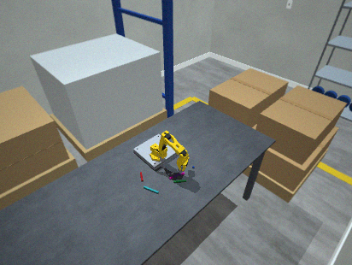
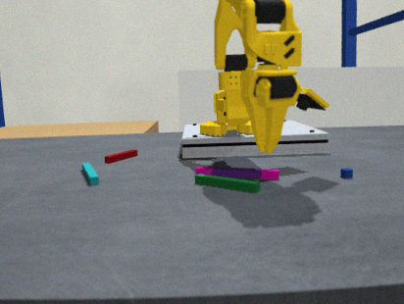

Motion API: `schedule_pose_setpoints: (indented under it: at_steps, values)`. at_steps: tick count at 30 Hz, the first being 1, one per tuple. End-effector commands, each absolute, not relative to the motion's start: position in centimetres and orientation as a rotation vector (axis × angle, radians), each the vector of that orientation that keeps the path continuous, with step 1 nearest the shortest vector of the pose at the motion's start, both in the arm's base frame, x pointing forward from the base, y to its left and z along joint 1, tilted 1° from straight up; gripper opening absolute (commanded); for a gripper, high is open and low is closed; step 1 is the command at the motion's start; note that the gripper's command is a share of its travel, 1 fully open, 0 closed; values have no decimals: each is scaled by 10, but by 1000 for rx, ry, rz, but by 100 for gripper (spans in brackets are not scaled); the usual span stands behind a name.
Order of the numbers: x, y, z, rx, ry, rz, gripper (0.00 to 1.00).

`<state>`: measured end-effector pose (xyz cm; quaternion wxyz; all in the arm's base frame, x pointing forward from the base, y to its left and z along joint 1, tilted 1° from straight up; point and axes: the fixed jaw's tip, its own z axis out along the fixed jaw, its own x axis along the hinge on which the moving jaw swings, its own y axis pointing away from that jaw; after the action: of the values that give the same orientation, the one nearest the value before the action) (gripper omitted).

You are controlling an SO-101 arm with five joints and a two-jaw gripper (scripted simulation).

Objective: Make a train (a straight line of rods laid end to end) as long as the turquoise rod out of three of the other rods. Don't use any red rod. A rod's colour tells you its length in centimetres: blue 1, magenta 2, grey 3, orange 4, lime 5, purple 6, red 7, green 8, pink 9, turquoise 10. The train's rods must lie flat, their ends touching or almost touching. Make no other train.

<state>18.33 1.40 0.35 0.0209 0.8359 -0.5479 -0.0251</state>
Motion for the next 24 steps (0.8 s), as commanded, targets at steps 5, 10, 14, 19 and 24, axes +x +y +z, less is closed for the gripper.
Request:
schedule_pose_setpoints:
  at_steps: [5, 10, 14, 19, 24]
  values:
    - [188, 11, 9, 2824, -1324, -61, 6]
    - [190, 10, 9, 2927, -1086, -63, 7]
    - [191, 10, 10, 2993, -897, -65, 8]
    - [192, 9, 11, 3063, -635, -67, 9]
    - [194, 8, 12, 3110, -367, -69, 10]
